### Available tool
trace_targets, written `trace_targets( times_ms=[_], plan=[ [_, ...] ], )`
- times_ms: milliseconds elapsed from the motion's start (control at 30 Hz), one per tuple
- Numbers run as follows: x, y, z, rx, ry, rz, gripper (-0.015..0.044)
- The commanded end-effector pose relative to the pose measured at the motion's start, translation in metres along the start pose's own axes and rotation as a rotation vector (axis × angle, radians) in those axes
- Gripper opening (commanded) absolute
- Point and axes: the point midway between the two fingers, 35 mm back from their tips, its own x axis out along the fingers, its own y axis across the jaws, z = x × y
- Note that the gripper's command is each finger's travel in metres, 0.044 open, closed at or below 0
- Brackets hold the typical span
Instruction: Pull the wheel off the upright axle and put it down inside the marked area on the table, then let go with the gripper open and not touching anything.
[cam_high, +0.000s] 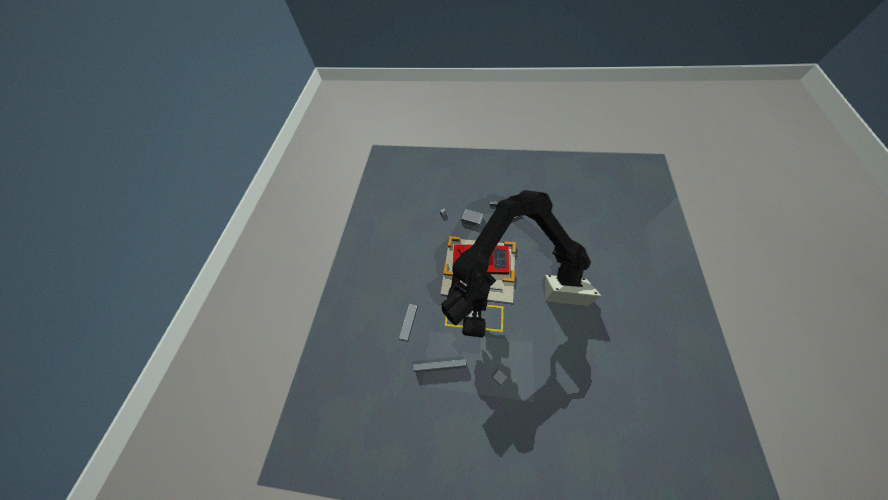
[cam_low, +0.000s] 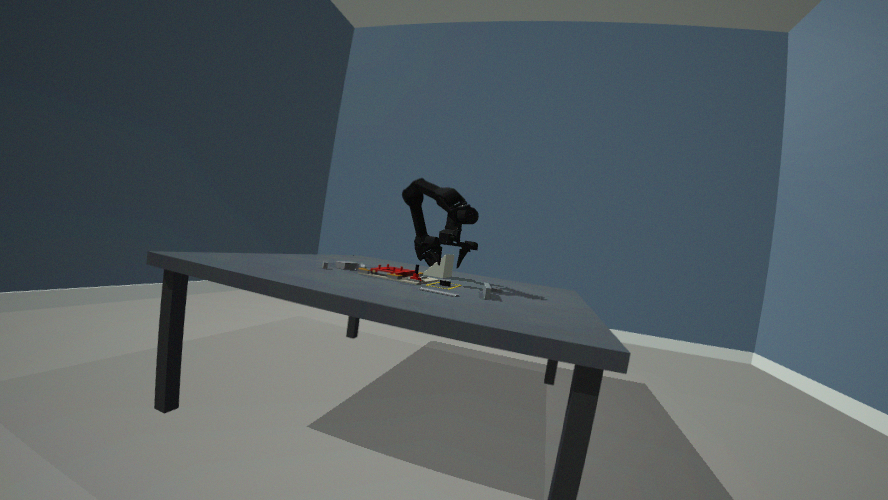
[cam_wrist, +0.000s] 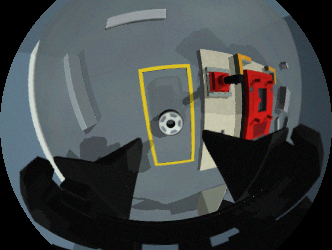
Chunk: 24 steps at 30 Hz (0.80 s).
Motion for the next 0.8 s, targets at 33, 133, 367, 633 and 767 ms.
trace_targets(
  times_ms=[33, 133, 367, 633, 767],
  plan=[
    [-0.025, -0.015, -0.038, -0.007, 0.018, -0.004, 0.0431],
    [-0.046, -0.031, -0.072, -0.007, 0.024, -0.007, 0.0440],
    [-0.050, -0.035, -0.080, -0.006, 0.026, -0.009, 0.0440],
    [-0.050, -0.035, -0.080, -0.006, 0.026, -0.009, 0.0440],
    [-0.050, -0.035, -0.080, -0.006, 0.026, -0.009, 0.0440]
  ],
)
